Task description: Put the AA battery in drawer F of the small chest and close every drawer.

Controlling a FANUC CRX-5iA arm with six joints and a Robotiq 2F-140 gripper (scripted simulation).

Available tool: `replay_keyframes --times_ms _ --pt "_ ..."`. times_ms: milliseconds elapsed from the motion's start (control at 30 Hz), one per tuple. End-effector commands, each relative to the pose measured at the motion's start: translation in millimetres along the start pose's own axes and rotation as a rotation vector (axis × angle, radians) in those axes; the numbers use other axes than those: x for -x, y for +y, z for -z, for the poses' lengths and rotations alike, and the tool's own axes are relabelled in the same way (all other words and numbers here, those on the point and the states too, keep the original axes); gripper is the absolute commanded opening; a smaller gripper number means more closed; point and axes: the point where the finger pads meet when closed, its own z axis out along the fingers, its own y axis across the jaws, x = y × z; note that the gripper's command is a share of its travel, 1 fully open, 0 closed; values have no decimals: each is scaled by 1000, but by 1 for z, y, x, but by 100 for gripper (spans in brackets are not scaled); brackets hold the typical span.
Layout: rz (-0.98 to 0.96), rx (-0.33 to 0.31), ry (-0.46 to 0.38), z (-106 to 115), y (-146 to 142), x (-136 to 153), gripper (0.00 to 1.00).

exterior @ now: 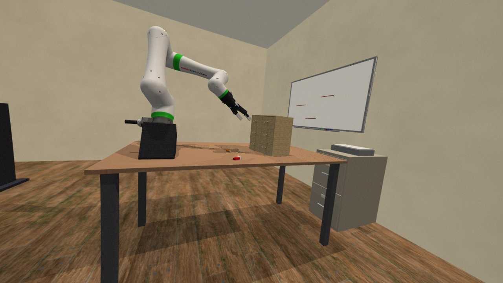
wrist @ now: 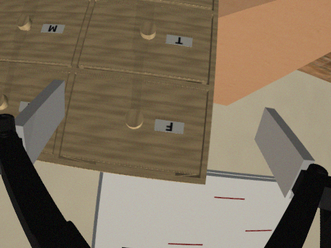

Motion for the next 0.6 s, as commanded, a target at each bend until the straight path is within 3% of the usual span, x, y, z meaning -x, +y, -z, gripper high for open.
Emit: replay_keyframes --times_ms 0,567 --pt "9 39 -132 -14 2 -2 100" --pt "5 41 -307 -35 3 -4 100"
